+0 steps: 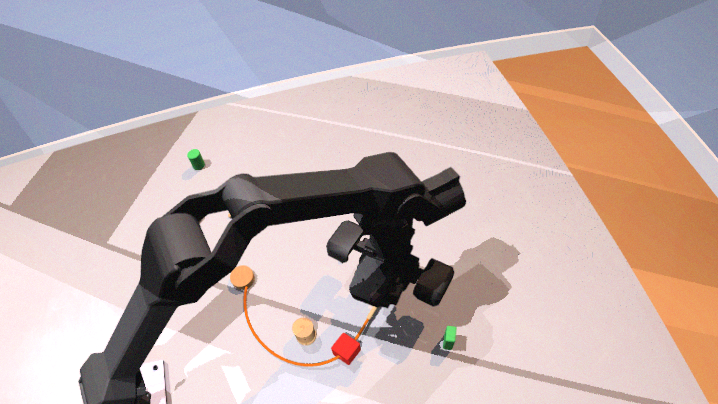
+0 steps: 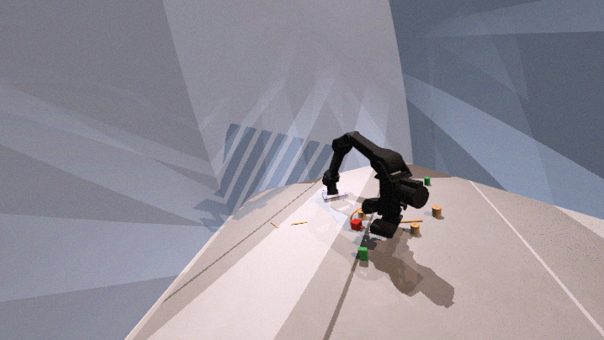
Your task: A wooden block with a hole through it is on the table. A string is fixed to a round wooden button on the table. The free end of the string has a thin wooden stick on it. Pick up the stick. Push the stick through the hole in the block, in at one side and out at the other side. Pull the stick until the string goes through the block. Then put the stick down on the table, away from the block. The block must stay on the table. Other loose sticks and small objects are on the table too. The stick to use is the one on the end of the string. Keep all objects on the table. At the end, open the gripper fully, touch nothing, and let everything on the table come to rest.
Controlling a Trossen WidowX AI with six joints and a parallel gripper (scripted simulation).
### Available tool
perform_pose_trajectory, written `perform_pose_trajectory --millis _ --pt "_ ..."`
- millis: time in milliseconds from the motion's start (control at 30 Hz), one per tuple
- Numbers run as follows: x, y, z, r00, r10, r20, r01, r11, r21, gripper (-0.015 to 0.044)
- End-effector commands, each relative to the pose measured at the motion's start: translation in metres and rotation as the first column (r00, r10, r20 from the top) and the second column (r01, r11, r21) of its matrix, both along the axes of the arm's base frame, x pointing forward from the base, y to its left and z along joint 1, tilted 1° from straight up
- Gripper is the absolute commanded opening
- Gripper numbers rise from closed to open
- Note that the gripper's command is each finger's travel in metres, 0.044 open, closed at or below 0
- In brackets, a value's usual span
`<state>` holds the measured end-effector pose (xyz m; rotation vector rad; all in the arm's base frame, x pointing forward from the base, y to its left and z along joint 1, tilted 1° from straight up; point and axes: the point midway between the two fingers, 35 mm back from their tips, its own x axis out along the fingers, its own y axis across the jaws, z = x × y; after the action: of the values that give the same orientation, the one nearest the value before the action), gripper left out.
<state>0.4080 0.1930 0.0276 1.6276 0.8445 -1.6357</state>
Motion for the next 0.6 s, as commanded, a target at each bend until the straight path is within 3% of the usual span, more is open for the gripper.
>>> perform_pose_trajectory --millis 0,33,300,467,567 --pt "0.0 0.002 -0.003 1.0 -0.005 -0.005 0.005 1.0 0.004 0.0" --pt "0.0 0.002 -0.003 1.0 -0.005 -0.005 0.005 1.0 0.004 0.0" --pt "0.001 0.0 0.008 1.0 0.0 0.001 0.0 1.0 -0.001 0.021" --pt "0.0 -0.003 0.072 1.0 0.0 0.006 0.0 1.0 -0.005 0.021" --pt "-0.001 -0.004 0.08 1.0 0.0 0.007 0.0 1.0 -0.006 0.021"
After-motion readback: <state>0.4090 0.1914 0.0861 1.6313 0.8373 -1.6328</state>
